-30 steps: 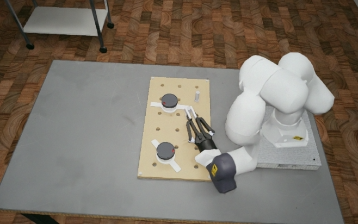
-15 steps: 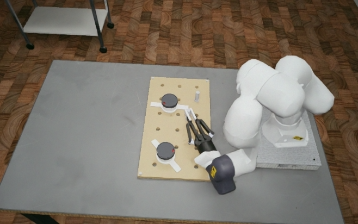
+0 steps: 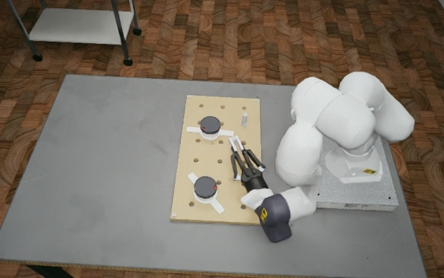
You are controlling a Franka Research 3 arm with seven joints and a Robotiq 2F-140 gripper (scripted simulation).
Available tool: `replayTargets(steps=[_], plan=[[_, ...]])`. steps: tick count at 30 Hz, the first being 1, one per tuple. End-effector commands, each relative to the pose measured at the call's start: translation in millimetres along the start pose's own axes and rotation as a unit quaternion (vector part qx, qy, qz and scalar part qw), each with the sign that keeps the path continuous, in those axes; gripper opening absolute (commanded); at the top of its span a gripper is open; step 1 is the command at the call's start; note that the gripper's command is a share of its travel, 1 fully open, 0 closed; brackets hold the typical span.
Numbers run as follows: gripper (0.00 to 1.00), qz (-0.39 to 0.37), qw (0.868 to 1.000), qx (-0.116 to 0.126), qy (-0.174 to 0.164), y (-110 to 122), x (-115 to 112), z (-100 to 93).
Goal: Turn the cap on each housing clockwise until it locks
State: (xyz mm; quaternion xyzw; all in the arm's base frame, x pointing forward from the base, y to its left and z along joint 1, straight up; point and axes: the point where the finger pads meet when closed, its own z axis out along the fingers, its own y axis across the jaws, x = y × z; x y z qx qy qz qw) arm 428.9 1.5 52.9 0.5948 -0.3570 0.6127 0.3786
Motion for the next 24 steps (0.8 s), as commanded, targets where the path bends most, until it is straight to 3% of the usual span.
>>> replayTargets(steps=[1, 24], plan=[[0.1, 0.006, 1.0, 0.001, 0.002, -1.4, -0.1, 0.5], [0.1, 0.006, 1.0, 0.001, 0.002, -1.5, -5.5, 0.3]])
